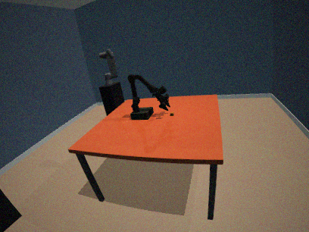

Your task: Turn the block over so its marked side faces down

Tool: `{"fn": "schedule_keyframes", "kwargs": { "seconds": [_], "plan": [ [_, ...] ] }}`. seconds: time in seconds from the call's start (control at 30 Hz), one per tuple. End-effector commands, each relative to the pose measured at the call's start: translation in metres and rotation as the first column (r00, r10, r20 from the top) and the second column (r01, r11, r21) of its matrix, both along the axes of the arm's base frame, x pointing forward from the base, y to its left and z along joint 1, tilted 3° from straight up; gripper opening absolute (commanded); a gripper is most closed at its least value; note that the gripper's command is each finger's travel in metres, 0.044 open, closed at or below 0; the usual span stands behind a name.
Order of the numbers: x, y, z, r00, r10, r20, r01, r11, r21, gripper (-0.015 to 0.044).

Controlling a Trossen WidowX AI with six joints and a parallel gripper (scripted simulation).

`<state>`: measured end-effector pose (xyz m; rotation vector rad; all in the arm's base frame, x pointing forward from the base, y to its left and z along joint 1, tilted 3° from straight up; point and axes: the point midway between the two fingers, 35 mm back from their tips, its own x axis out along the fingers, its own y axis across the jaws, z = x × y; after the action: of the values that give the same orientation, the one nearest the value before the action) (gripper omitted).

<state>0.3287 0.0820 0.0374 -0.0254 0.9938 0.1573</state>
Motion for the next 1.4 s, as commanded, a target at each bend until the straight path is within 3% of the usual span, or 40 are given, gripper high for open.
{"fn": "schedule_keyframes", "kwargs": {
  "seconds": [0.0, 0.53, 0.83, 0.97, 1.37],
  "plan": [
    [0.010, 0.003, 0.007, 0.998, 0.004, -0.067, -0.004, 1.000, -0.006, 0.0440],
    [0.041, 0.006, 0.030, 0.853, 0.009, -0.521, -0.048, 0.997, -0.062, 0.0440],
    [0.041, 0.006, 0.030, 0.851, 0.009, -0.525, -0.049, 0.997, -0.062, 0.0440],
    [0.042, 0.008, -0.002, 0.851, 0.009, -0.525, -0.049, 0.997, -0.062, 0.0440],
    [0.041, 0.009, -0.020, 0.851, 0.009, -0.525, -0.049, 0.997, -0.062, 0.0440]
  ]
}}
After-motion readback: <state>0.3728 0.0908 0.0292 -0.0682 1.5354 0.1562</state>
